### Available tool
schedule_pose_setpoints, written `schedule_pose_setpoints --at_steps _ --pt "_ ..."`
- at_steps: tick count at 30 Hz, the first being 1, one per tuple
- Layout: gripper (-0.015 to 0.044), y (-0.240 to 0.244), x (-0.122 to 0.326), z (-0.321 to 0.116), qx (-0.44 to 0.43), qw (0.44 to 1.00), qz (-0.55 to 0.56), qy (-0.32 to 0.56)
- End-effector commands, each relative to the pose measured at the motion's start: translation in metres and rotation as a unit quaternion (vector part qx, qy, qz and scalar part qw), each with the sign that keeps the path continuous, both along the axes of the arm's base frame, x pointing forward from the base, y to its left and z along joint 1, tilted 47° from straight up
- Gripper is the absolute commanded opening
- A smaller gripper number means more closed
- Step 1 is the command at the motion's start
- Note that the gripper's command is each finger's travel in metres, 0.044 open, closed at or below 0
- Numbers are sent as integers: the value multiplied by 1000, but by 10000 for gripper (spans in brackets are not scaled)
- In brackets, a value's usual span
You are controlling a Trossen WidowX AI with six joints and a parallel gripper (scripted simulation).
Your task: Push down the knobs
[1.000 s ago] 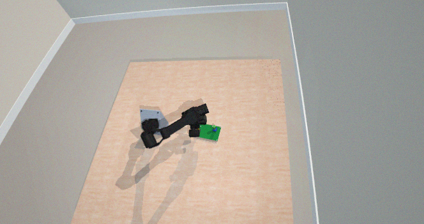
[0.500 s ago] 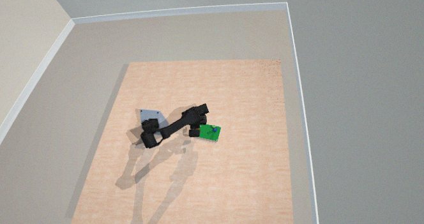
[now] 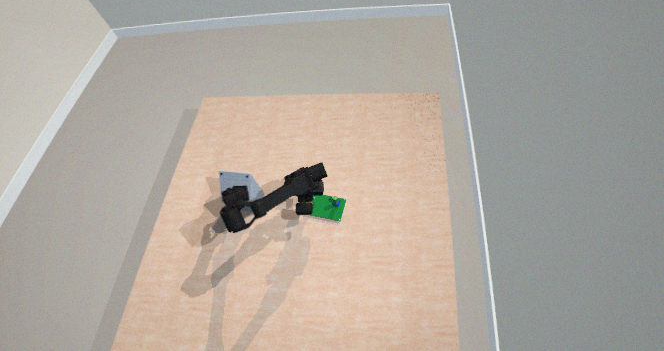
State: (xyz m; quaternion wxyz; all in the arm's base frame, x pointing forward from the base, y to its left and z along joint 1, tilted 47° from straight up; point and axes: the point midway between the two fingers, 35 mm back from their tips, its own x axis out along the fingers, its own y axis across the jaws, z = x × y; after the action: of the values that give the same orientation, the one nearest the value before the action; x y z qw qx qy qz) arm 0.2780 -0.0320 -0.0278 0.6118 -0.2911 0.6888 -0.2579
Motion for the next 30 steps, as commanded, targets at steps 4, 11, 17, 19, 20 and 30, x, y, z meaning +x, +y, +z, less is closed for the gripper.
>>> schedule_pose_setpoints --at_steps 4,11,17,19,20,30 --pt "0 -3 0 -2 -3 1000 2 2" --pt "0 -3 0 -2 -3 1000 2 2" --pt "0 -4 0 -4 -3 1000 2 2" --pt "0 -4 0 -4 -3 1000 2 2" --pt "0 -4 0 -4 -3 1000 2 2" --pt "0 -5 0 -5 -3 1000 2 2"
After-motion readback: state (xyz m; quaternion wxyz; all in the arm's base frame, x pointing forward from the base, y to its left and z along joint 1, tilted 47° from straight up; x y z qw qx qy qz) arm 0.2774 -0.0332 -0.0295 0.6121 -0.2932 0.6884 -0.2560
